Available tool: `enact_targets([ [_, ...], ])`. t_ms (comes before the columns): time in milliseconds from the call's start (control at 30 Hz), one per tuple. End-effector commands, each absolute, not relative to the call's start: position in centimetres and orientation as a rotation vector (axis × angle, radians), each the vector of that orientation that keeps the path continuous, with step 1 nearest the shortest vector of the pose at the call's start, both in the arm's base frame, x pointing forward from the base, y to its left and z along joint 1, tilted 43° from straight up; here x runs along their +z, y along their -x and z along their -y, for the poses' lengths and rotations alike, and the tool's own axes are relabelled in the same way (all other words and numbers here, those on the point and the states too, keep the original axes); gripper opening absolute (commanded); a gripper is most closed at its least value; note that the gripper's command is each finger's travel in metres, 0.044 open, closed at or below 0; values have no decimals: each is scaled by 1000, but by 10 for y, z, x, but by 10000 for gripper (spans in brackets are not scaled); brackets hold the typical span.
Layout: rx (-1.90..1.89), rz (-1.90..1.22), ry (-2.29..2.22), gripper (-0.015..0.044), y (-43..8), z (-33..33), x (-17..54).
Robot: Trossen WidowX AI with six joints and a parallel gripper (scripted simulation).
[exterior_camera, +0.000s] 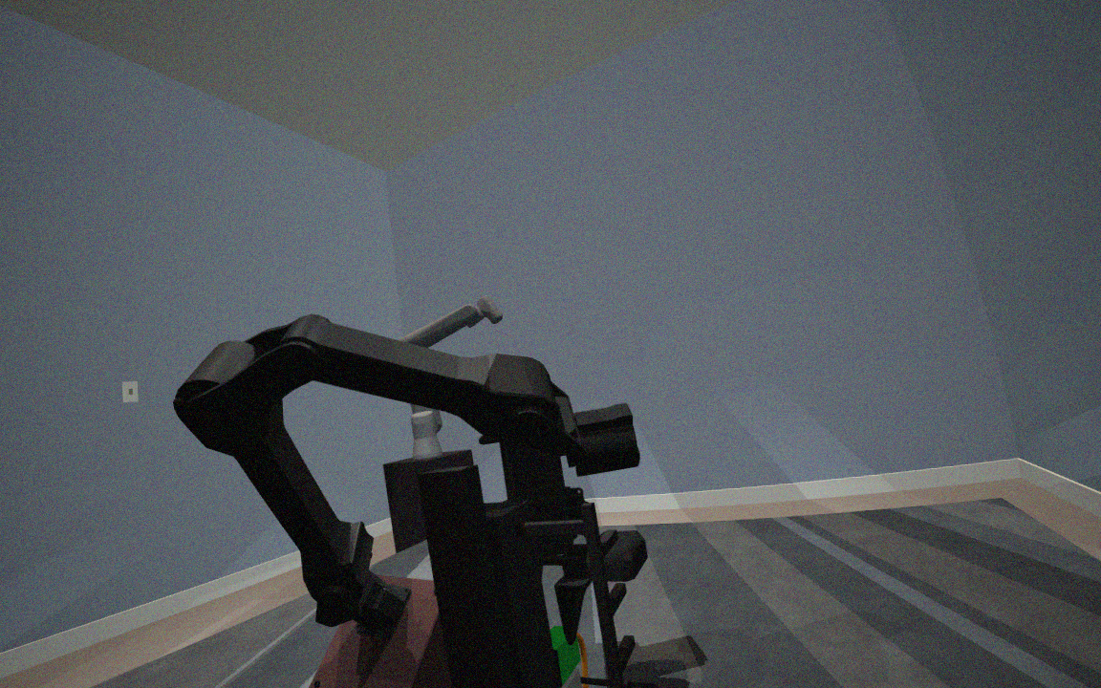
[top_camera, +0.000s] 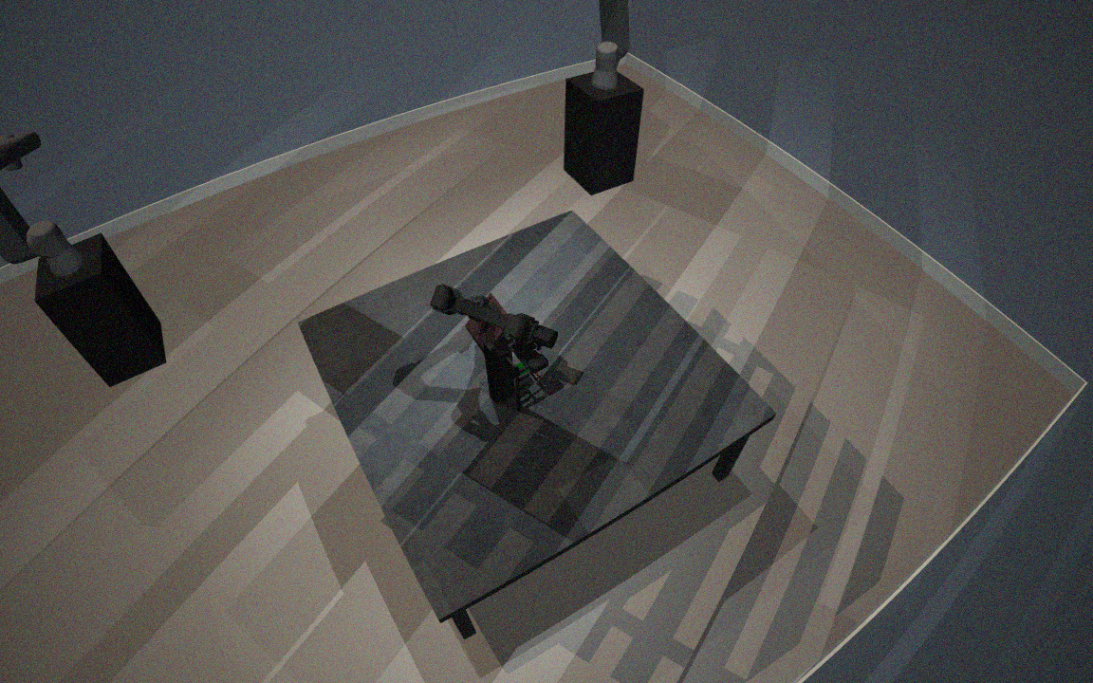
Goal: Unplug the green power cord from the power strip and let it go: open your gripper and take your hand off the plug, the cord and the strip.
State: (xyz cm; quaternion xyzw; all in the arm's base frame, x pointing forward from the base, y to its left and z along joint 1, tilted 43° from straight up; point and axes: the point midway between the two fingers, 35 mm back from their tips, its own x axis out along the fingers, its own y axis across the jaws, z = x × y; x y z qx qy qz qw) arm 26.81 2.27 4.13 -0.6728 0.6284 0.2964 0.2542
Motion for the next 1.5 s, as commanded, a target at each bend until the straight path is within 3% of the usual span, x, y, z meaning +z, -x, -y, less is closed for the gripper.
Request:
enact_targets([
  [0,832,-1685,1815,0,-268,-36,33],
  [767,835,-1683,1816,0,-264,-66,11],
  [1300,834,-1684,1819,420,-262,-72,6],
  [1467,835,-1683,1818,440,-256,-111,-18],
])
